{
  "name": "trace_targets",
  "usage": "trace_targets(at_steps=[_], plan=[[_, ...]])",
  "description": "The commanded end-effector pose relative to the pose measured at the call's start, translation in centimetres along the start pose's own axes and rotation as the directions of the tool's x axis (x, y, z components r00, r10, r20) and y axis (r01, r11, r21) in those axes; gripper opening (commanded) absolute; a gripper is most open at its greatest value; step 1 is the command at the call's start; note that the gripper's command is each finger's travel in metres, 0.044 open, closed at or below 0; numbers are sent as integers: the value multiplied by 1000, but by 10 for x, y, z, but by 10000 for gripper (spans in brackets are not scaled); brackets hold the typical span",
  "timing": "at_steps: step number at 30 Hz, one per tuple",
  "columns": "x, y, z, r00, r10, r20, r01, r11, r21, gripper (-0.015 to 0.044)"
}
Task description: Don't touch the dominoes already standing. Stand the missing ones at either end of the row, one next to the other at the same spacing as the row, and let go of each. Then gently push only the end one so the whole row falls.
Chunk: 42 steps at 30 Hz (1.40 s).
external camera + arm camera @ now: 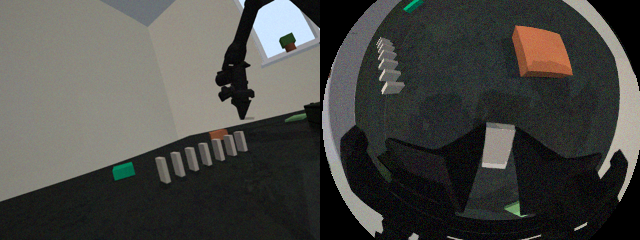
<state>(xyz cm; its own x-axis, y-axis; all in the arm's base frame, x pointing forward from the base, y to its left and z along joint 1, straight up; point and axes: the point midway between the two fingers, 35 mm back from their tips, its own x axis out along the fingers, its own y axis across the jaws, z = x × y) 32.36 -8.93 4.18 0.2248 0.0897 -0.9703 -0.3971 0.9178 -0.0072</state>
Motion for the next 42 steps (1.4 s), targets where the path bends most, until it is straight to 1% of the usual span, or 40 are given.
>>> trace_targets(at_steps=[1, 13, 27, 31, 34, 42], plan=[[14, -8, 3, 997, 8, 81, -11, 999, 47, 107], [37, -31, 15, 943, -12, 333, -37, 989, 142, 107], [45, -51, 15, 811, -41, 584, -83, 979, 184, 107], [44, -58, 14, 762, -49, 645, -109, 973, 202, 107], [43, -60, 13, 744, -50, 666, -118, 972, 206, 107], [42, -58, 2, 657, -43, 753, -132, 976, 171, 107]])
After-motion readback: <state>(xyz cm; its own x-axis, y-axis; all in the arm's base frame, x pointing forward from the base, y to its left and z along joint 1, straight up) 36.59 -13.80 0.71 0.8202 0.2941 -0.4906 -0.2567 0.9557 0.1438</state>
